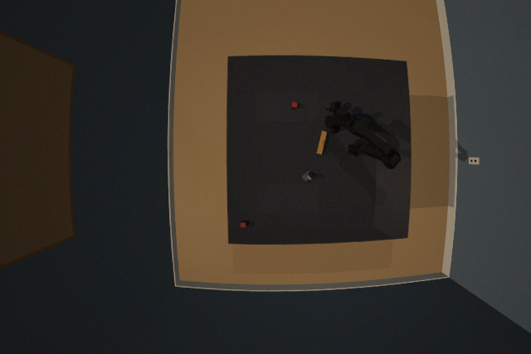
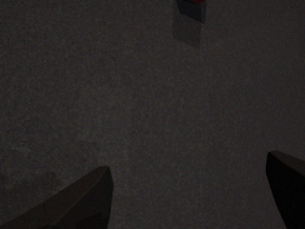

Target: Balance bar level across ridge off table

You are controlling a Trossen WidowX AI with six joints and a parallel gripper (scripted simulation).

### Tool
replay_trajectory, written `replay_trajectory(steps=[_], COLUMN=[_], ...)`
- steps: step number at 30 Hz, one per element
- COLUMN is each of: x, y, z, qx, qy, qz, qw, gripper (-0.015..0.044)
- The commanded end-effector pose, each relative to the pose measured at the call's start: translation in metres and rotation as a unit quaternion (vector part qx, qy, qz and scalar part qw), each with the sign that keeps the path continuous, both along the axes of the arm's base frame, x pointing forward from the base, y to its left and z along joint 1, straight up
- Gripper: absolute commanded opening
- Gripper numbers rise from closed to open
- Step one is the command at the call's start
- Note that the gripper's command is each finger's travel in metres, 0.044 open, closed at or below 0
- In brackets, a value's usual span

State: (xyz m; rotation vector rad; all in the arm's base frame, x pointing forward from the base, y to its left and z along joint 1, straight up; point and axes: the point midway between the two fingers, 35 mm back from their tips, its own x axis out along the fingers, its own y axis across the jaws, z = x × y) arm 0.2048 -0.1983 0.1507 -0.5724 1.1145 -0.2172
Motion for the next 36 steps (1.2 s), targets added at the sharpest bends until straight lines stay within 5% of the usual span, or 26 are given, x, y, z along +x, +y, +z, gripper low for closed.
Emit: replay_trajectory(steps=[1,36], x=[0.01,0.03], y=[0.017,0.156], z=[-0.006,-0.034], qx=[0.014,0.074], qy=[0.031,0.265], qz=[0.051,0.417], qw=[0.998,0.866], gripper=[0.0315,0.0315])
